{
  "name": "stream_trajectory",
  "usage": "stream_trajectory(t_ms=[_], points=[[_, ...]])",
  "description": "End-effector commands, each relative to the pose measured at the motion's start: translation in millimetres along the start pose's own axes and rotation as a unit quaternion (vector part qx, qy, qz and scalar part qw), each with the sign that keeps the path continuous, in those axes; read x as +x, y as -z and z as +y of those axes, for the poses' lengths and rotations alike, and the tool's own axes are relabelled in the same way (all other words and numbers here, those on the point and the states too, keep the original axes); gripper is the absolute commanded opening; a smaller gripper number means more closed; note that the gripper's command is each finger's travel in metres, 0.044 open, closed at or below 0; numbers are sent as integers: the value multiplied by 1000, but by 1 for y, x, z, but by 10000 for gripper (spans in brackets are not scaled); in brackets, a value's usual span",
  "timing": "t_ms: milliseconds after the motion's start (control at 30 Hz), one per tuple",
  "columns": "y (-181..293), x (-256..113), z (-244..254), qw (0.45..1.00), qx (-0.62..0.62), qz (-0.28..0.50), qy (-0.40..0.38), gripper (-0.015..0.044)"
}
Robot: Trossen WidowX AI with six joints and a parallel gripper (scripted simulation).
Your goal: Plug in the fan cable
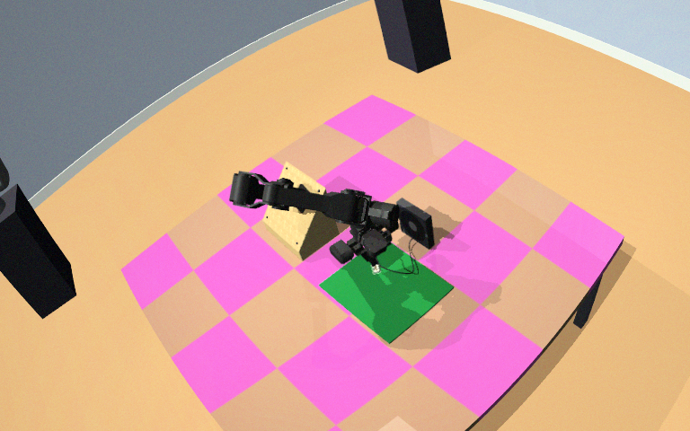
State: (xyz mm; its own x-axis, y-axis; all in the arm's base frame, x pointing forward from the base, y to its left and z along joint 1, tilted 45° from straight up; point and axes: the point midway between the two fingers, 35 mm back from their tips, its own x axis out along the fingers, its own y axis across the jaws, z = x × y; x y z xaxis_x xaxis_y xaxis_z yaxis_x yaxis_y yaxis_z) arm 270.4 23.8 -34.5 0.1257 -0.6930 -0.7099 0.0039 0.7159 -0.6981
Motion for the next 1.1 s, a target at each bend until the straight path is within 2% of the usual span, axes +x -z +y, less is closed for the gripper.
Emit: stream_trajectory(t_ms=[0, 333, 1067], points=[[2, 1, 5, 997, 74, 2, -2, 0], [5, 2, 13, 976, 219, 2, -1, 0], [12, 0, 17, 975, 222, 2, -1, 0]])
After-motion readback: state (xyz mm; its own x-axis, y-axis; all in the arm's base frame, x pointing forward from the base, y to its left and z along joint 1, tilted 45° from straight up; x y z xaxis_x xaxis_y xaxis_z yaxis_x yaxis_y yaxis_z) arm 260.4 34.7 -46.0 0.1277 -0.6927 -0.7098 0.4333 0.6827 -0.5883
